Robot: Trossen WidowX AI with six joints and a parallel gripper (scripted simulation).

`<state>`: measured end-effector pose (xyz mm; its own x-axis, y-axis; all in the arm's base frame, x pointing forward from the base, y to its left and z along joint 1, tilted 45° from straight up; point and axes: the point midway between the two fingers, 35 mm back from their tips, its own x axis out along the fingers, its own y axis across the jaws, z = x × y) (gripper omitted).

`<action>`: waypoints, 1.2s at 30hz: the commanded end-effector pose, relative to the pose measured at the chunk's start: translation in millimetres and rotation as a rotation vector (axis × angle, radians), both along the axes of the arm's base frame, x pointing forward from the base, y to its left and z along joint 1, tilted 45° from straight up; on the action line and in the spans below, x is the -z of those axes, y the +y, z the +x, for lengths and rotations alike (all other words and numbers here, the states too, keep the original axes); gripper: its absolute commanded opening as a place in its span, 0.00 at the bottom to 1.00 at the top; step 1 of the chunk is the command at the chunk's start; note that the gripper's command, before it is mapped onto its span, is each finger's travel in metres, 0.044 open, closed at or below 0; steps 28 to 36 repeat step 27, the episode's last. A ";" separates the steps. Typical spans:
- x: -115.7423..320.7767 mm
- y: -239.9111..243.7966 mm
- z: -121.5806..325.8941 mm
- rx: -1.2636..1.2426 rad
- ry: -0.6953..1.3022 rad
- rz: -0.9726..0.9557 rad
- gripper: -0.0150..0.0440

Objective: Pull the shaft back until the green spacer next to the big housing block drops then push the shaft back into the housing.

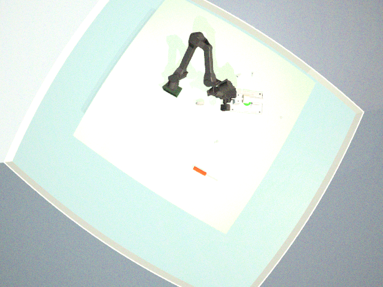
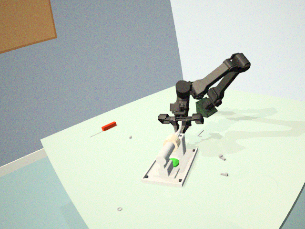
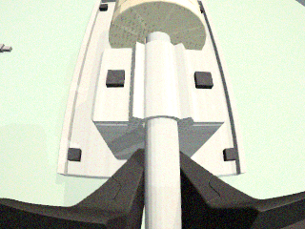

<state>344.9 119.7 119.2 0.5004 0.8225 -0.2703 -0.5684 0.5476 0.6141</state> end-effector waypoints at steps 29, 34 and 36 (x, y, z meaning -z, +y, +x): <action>-1.4 -5.1 -1.5 0.000 0.002 -0.003 0.88; -1.4 -5.1 -1.5 0.000 0.002 -0.003 0.88; -1.4 -5.1 -1.5 0.000 0.002 -0.003 0.88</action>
